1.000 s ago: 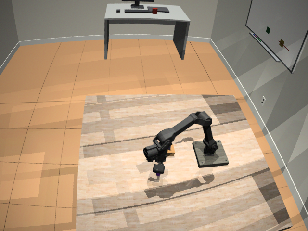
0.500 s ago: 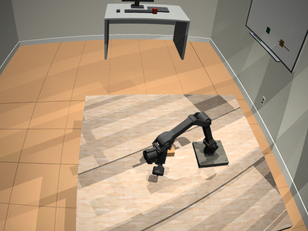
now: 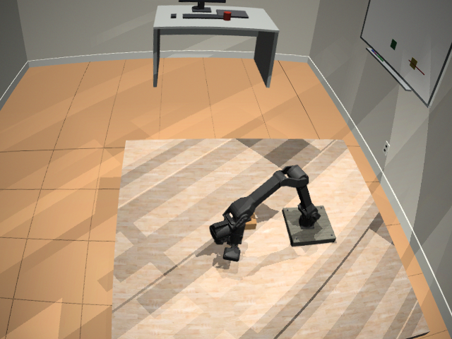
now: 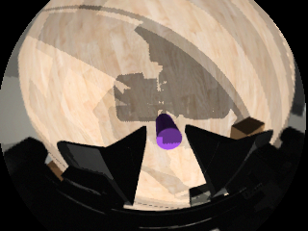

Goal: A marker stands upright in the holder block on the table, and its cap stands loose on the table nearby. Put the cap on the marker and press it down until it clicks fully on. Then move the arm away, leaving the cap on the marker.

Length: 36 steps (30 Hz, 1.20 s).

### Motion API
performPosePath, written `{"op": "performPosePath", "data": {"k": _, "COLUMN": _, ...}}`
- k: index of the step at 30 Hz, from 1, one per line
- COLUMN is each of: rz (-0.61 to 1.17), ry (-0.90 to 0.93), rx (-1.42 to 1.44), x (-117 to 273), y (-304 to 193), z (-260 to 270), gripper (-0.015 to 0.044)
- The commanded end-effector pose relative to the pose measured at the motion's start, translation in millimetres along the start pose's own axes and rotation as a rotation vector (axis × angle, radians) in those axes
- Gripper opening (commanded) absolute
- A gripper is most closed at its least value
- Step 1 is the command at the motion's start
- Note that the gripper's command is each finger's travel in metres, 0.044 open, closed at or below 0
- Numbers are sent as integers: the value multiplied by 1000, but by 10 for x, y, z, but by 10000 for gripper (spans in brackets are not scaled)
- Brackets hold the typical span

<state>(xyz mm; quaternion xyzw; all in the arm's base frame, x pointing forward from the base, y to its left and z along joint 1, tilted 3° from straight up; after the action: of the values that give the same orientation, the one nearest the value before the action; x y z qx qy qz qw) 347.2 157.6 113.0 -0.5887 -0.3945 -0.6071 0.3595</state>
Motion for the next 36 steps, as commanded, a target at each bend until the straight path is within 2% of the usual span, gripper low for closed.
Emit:
{"op": "performPosePath", "data": {"k": 1, "rz": 7, "ry": -4, "rx": -2, "x": -103, "y": -7, "z": -3, "gripper": 234}}
{"op": "performPosePath", "data": {"k": 9, "rz": 7, "ry": -4, "rx": -2, "x": -173, "y": -12, "z": -8, "gripper": 234}}
{"op": "performPosePath", "data": {"k": 14, "rz": 7, "ry": -4, "rx": -2, "x": -173, "y": -15, "z": -9, "gripper": 103}}
{"op": "performPosePath", "data": {"k": 22, "rz": 7, "ry": -4, "rx": -2, "x": -173, "y": -15, "z": -9, "gripper": 50}}
{"op": "performPosePath", "data": {"k": 24, "rz": 8, "ry": -4, "rx": -5, "x": -158, "y": -13, "z": -7, "gripper": 0}}
{"op": "performPosePath", "data": {"k": 36, "rz": 8, "ry": -4, "rx": -6, "x": 175, "y": 1, "z": 5, "gripper": 0}}
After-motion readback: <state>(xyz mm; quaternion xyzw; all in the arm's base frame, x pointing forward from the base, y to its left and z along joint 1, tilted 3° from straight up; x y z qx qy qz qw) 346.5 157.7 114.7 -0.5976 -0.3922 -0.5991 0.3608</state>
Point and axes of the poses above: the point midway between the two fingers, 35 mm back from their tips, its own x axis back along the fingers, its own z axis across the jaws, y = z × x, the point moved 7 cm from there along x, back along the fingers, and after that the axes turned 14 degrees about -x, right-handed, at the moved point
